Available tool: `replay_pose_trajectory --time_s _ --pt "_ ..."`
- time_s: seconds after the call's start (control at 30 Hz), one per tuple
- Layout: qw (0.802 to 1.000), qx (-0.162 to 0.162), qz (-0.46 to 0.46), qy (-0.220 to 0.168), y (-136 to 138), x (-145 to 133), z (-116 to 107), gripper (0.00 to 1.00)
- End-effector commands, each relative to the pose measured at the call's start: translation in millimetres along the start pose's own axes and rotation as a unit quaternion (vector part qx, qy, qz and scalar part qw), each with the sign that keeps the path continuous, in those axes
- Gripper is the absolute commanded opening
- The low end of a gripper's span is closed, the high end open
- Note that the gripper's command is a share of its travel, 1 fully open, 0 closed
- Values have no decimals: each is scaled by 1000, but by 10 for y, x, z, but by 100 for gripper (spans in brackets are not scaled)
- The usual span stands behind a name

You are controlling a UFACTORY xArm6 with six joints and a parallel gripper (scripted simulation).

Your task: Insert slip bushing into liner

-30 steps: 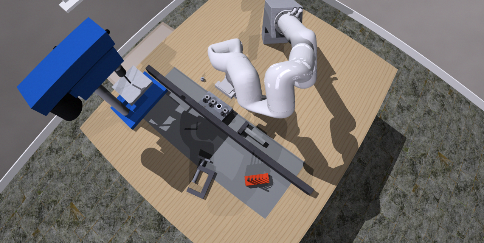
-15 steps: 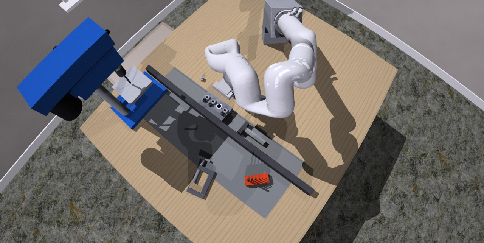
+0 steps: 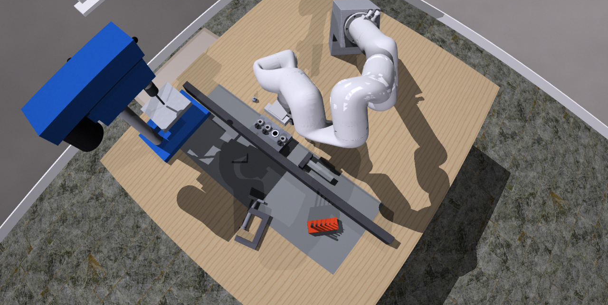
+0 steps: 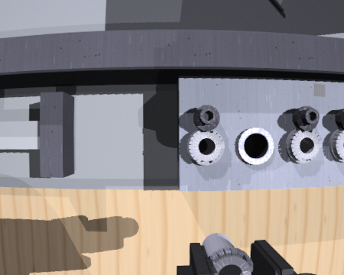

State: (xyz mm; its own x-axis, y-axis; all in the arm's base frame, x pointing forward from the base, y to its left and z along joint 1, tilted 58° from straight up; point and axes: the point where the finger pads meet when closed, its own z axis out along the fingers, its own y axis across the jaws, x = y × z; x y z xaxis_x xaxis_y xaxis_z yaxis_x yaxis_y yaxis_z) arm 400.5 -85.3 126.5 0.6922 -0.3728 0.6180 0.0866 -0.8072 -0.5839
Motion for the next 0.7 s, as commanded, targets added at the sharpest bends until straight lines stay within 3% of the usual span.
replay_pose_trajectory --time_s 0.0,0.67 --pt "1000 0 0 0 21 36 -7 26" --pt "1000 0 0 0 84 138 -15 26"
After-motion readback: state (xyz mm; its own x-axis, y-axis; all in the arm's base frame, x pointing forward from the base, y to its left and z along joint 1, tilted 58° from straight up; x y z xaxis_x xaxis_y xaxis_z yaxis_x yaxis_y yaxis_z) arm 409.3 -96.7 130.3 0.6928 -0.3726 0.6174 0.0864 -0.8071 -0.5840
